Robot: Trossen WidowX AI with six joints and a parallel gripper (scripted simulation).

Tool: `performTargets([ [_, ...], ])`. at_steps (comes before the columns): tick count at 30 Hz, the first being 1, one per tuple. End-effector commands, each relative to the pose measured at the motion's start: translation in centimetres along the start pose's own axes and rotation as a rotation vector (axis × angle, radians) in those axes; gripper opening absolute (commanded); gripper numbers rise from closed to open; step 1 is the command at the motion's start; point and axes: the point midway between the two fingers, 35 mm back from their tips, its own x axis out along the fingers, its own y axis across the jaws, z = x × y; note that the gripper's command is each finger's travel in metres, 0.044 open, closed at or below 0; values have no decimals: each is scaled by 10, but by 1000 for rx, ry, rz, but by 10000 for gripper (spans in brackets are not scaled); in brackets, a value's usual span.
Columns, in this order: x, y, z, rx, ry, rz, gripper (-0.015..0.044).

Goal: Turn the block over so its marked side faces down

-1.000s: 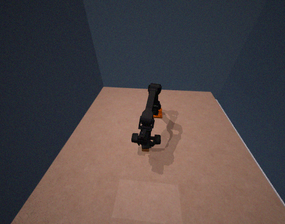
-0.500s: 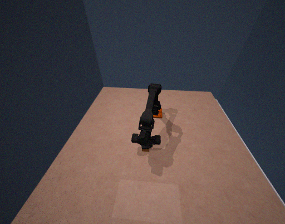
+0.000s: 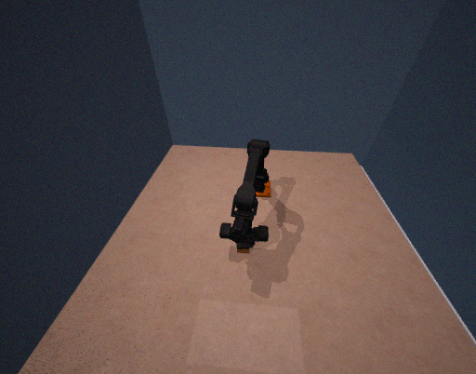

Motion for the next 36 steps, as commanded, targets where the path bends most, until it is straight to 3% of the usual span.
performTargets([
  [1,-4,0,0,2,0,-1,70],
  [4,-21,0,0,2,0,-1,0],
  [12,-29,0,0,3,-9,-1,0],
  [36,-22,-1,1,8,-353,2,0],
])
